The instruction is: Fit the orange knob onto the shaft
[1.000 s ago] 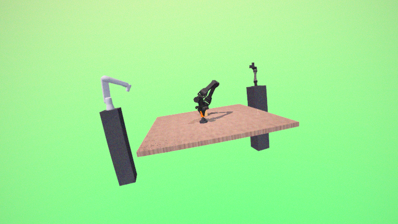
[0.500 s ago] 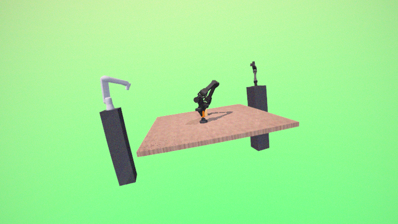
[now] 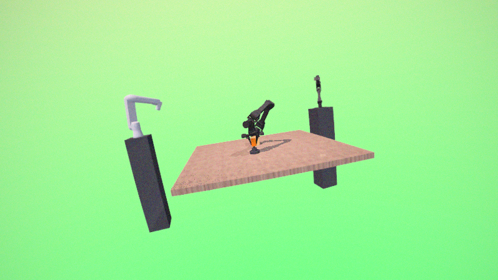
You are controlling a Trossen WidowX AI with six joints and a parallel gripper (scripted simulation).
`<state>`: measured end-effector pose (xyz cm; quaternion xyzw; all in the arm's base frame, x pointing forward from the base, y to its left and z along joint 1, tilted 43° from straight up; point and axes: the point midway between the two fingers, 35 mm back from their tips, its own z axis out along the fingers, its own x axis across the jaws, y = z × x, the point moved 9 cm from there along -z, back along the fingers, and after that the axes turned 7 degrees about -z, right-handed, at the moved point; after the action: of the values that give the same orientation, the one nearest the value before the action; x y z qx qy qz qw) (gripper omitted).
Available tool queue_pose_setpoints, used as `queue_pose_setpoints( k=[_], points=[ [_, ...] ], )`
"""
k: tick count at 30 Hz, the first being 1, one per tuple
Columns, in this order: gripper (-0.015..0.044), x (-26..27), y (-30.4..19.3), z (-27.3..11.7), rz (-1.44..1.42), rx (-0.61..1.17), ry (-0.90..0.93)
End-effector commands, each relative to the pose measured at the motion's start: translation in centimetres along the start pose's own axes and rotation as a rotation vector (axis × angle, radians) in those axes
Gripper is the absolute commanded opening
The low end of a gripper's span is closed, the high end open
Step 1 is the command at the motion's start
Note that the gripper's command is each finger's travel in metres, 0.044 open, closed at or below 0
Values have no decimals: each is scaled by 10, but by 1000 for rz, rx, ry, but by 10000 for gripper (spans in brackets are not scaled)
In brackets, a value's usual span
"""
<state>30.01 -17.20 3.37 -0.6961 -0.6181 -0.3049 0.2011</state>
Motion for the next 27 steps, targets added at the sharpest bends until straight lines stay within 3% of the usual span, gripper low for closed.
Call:
queue_pose_setpoints(
  k=[1,27],
  points=[
    [0,-2,1,0,136,-2,-2],
    [0,-1,-1,3,136,-1,-2]
  ],
)
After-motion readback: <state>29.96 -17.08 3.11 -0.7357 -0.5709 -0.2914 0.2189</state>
